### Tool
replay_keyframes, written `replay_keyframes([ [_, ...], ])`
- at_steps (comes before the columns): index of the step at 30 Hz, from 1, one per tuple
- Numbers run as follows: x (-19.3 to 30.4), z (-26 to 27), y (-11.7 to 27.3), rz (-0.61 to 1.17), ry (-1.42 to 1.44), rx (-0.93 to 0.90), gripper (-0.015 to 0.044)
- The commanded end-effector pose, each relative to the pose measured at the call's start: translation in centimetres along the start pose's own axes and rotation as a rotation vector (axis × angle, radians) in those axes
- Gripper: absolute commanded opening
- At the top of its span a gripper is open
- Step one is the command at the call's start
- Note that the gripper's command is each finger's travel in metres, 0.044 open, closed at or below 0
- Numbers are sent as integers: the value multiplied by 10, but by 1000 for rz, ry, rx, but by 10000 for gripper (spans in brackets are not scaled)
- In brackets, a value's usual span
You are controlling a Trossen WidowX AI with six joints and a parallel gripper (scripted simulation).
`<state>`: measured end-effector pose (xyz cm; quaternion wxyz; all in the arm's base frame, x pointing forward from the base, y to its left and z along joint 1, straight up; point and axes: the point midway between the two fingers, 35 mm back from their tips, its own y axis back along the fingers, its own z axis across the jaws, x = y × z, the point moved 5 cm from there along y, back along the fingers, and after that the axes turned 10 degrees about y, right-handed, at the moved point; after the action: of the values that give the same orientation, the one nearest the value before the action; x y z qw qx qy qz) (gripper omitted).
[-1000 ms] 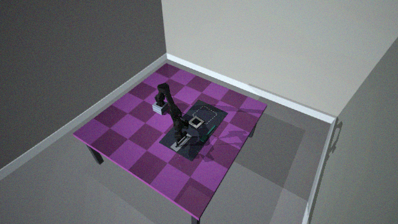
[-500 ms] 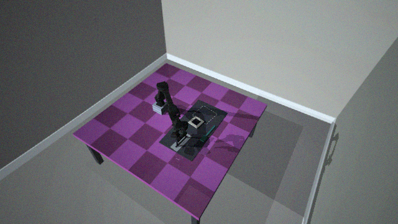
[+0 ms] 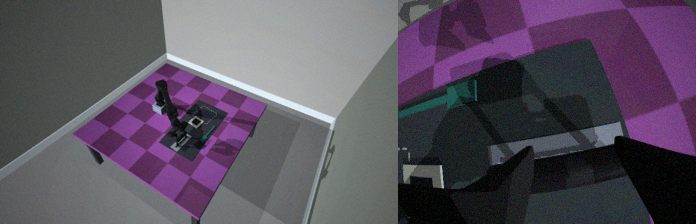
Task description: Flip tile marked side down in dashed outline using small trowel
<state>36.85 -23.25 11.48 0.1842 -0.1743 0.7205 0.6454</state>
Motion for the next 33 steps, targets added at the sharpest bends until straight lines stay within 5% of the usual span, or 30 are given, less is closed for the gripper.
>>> replay_keyframes([
  [1, 5, 2, 1, -47, -151, -1, 300],
  [33, 52, 29, 0, -266, -1102, -145, 300],
])
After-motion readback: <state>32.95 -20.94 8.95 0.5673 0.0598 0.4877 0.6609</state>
